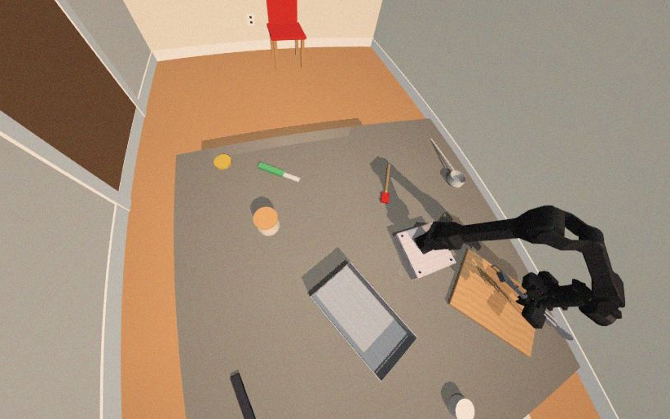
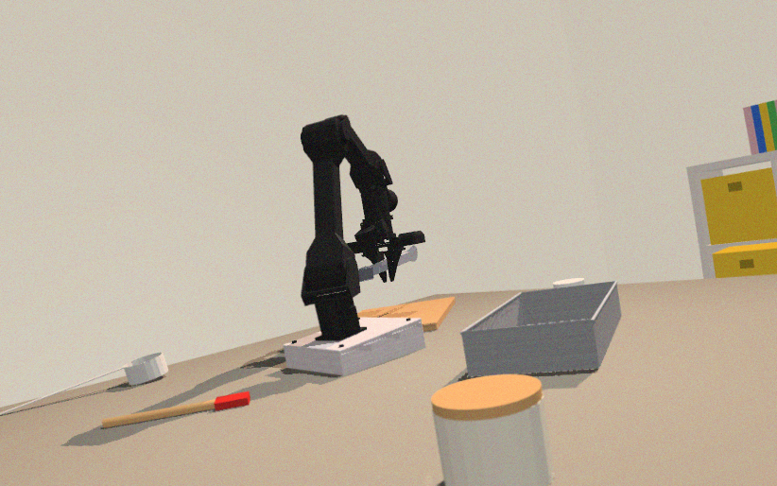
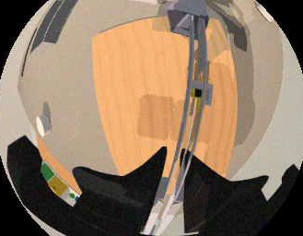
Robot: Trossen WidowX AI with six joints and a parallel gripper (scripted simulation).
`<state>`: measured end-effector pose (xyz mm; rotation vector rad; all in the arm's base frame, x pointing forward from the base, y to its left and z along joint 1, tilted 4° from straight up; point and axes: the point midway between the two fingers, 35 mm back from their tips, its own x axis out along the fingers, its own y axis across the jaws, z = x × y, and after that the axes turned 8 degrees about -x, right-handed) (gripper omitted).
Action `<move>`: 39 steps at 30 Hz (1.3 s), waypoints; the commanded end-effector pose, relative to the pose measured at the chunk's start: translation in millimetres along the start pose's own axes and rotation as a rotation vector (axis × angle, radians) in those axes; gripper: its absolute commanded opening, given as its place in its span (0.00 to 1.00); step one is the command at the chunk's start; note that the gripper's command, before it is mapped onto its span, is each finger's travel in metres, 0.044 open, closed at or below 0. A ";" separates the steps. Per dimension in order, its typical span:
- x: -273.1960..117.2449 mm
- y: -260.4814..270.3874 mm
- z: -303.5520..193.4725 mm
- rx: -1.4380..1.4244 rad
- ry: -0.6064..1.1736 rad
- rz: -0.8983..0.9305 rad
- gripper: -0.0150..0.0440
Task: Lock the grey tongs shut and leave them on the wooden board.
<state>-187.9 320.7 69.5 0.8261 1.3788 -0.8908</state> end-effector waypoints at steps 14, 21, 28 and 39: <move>28.0 -0.8 1.8 0.003 0.003 -0.004 0.00; 39.2 -0.7 3.5 0.003 0.002 -0.004 0.00; 46.3 -0.7 4.9 0.003 0.002 -0.004 0.00; 45.1 0.1 5.6 0.000 -0.002 0.000 0.40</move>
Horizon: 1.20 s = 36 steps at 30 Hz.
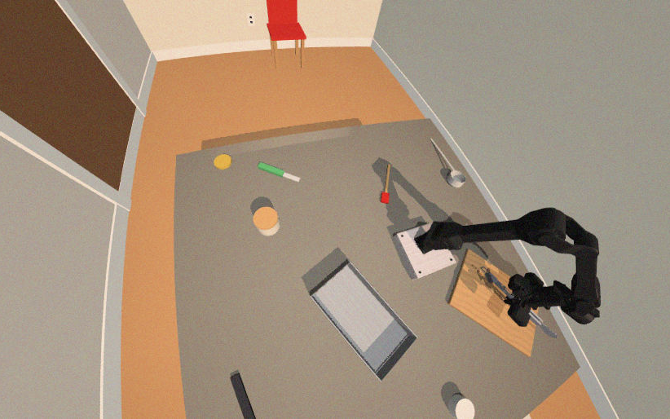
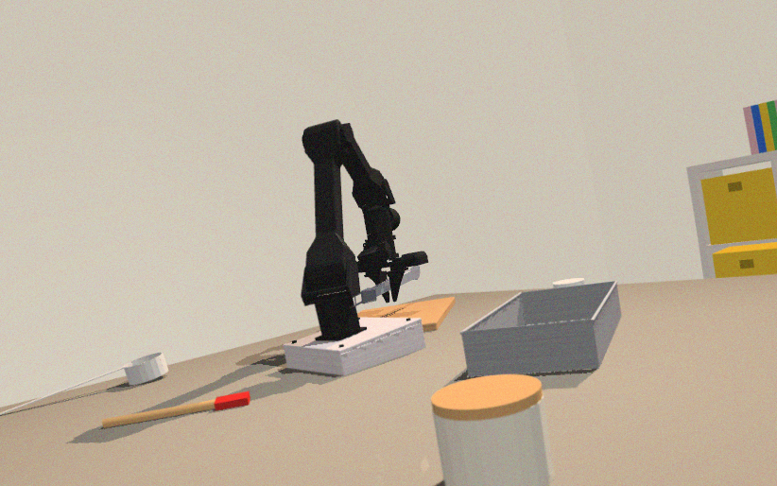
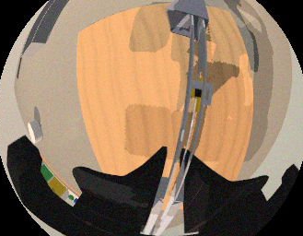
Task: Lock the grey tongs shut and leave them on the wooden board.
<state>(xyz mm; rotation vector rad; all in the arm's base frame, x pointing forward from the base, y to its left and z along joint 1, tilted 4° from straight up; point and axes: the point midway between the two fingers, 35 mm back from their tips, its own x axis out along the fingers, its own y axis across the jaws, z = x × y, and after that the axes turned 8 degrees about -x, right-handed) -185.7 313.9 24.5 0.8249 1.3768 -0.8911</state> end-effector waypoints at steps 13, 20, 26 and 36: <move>-0.2 0.0 0.0 0.000 0.000 0.000 0.98; -11.4 1.3 8.8 0.000 0.000 0.000 1.00; -62.8 7.8 61.5 0.001 -0.003 -0.001 1.00; -111.0 14.9 148.9 0.003 -0.008 -0.002 1.00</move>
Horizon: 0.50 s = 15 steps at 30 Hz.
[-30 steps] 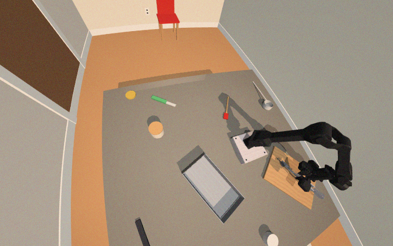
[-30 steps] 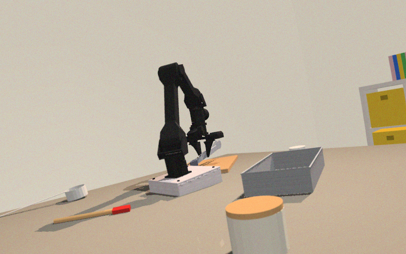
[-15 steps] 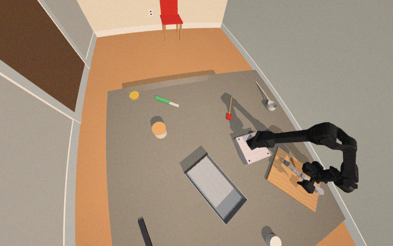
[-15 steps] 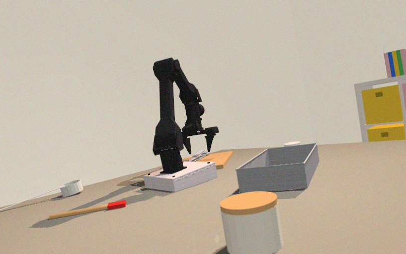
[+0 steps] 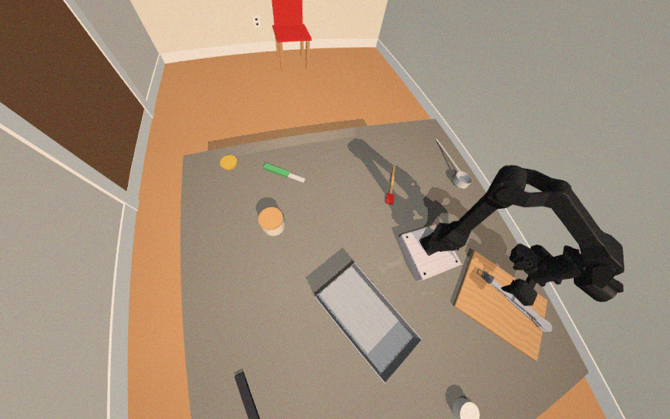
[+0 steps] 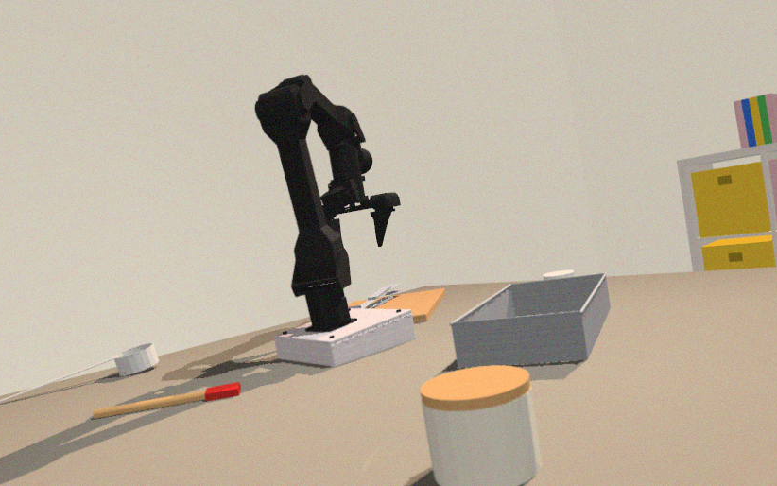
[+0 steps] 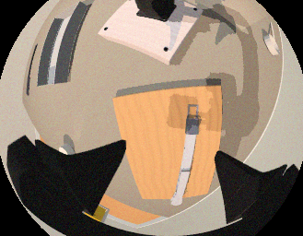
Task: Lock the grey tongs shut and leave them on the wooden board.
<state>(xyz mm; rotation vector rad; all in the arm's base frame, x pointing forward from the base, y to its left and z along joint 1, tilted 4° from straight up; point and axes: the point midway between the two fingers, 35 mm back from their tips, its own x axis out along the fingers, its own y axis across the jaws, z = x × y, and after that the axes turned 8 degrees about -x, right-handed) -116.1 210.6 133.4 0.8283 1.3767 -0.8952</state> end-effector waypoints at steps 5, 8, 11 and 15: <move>-6.2 1.8 21.6 -0.001 -0.009 -0.001 1.00; -16.3 1.7 20.3 -0.001 -0.008 -0.001 1.00; -36.2 1.6 18.9 0.000 -0.007 0.000 1.00; -51.2 1.5 18.8 0.001 -0.006 0.000 1.00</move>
